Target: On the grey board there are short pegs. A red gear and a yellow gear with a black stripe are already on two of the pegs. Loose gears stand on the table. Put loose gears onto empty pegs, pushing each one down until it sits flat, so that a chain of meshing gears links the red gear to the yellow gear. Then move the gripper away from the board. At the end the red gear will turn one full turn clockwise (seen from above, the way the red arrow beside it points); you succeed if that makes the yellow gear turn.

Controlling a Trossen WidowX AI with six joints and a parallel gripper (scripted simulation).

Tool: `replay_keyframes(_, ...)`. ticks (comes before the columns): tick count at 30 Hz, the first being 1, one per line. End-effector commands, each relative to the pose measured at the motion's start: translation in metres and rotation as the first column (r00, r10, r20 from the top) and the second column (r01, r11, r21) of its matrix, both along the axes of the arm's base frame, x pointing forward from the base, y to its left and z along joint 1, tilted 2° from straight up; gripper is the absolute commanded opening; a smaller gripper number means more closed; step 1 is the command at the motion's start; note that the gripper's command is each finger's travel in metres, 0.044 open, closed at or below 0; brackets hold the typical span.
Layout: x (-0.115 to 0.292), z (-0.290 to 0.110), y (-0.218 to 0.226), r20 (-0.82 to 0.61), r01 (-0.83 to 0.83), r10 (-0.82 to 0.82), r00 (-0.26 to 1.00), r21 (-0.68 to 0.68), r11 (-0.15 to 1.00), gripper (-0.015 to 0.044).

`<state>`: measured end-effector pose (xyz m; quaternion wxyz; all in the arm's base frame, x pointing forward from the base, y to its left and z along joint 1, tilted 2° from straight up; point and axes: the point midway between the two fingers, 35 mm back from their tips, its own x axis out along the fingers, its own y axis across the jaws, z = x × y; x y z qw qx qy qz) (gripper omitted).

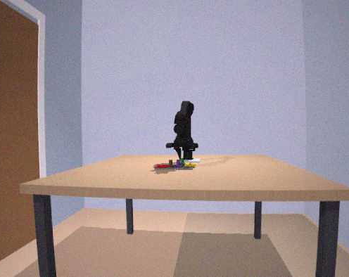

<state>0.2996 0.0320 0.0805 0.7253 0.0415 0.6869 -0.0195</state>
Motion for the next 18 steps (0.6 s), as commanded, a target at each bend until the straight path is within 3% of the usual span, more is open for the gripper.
replay_keyframes(1,0.0010,-0.0013,0.0003,0.001,-0.008,0.008,1.000,0.001,1.000,0.0000)
replay_keyframes(18,0.0004,-0.0039,0.0005,-0.016,0.399,-0.398,0.917,0.021,0.917,0.0000)
